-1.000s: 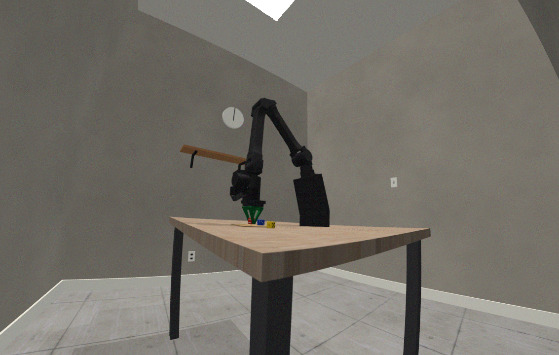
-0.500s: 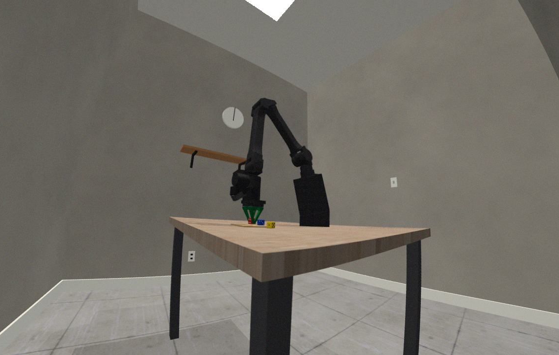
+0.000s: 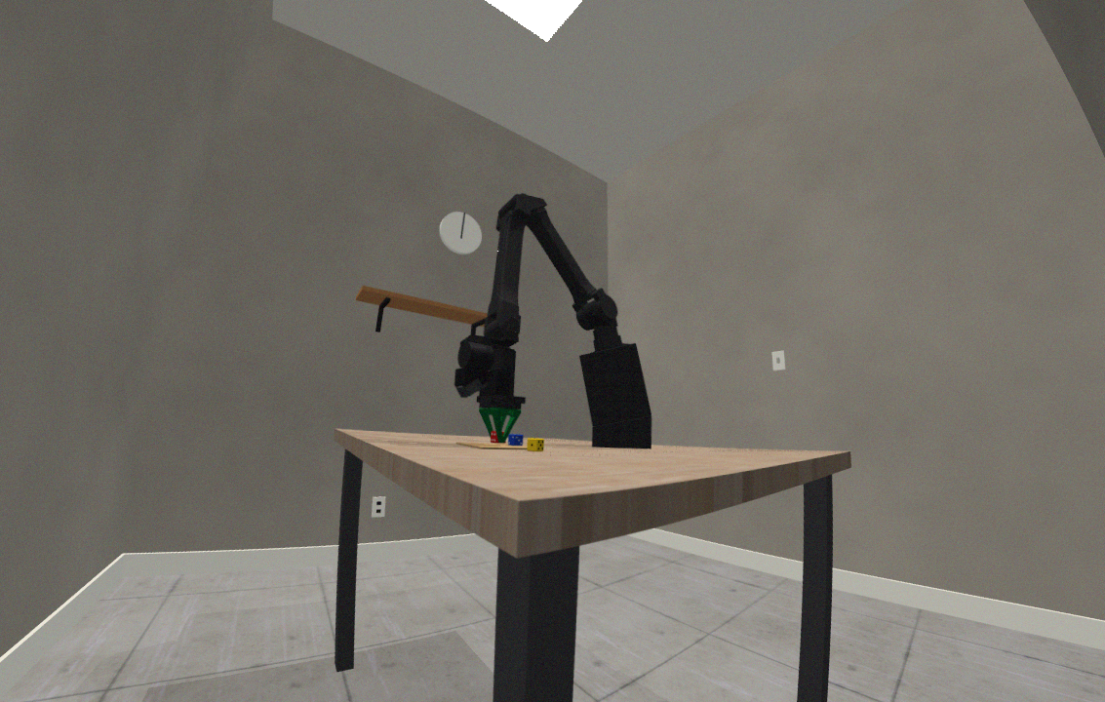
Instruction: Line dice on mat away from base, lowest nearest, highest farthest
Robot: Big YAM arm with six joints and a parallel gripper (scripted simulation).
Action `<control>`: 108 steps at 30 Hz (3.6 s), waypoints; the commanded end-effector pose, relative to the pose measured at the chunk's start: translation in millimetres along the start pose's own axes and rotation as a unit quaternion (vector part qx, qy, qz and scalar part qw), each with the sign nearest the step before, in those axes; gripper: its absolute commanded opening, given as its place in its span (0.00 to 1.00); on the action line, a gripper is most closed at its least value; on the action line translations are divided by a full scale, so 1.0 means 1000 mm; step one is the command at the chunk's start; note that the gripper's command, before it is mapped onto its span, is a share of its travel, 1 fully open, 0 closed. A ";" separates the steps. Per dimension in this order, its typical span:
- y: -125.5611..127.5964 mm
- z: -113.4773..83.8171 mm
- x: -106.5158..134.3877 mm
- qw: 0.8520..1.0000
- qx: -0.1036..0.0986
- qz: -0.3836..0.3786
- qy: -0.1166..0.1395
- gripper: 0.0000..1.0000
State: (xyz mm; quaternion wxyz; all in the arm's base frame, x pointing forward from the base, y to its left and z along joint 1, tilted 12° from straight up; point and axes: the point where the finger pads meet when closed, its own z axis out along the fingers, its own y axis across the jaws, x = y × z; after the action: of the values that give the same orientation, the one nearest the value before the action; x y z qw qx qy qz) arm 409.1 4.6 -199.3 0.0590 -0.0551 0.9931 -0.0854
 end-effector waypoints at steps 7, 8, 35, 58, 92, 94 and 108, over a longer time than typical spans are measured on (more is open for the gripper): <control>0.004 -0.003 -0.015 1.000 0.000 0.001 -0.019 0.20; 0.004 -0.003 -0.015 1.000 0.000 0.001 -0.019 0.20; 0.000 0.003 -0.014 1.000 0.000 0.002 -0.018 0.20; 0.000 0.003 -0.014 1.000 0.000 0.002 -0.018 0.20; 0.000 -0.009 -0.021 1.000 0.000 0.003 -0.029 0.39; 0.000 -0.009 -0.021 1.000 0.000 0.003 -0.029 0.39; 0.005 -0.068 -0.008 1.000 0.000 0.000 -0.013 0.39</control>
State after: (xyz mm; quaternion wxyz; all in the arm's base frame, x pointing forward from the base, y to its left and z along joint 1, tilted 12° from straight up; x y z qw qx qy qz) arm 402.6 13.2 -156.7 0.0617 -0.0584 0.9928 -0.0850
